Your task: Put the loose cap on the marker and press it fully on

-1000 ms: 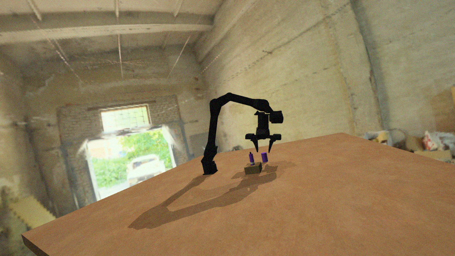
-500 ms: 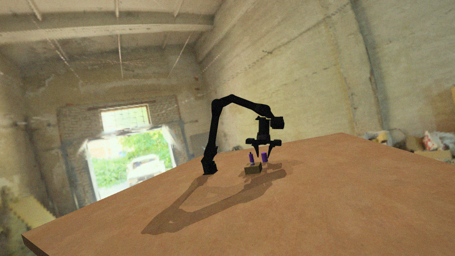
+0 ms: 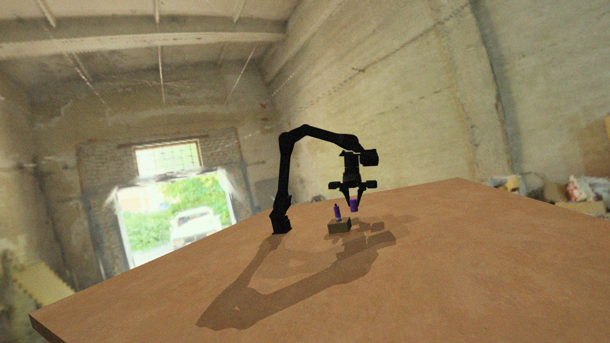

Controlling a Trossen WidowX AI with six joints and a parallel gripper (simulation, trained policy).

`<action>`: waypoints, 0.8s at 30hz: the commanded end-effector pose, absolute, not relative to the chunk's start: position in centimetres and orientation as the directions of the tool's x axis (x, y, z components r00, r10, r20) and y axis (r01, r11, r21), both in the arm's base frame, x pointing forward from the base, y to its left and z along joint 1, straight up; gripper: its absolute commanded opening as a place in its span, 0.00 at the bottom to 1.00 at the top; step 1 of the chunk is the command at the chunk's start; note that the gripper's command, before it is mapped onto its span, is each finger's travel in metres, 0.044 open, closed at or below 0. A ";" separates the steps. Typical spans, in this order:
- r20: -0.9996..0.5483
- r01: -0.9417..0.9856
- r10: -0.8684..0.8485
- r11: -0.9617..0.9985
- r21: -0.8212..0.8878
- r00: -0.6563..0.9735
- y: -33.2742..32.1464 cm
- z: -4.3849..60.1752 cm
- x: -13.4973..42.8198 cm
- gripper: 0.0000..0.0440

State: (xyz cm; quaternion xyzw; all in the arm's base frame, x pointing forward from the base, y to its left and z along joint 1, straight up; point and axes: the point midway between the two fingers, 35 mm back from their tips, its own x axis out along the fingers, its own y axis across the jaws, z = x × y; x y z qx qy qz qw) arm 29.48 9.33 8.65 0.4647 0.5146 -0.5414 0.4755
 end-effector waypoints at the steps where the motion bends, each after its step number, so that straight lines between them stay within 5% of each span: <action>1: -0.995 0.995 -0.036 -0.027 -0.091 -0.092 8.8 9.7 29.9 0.20; 24: -0.998 0.980 0.007 -0.189 -0.067 -0.067 2.5 16.1 29.6 0.17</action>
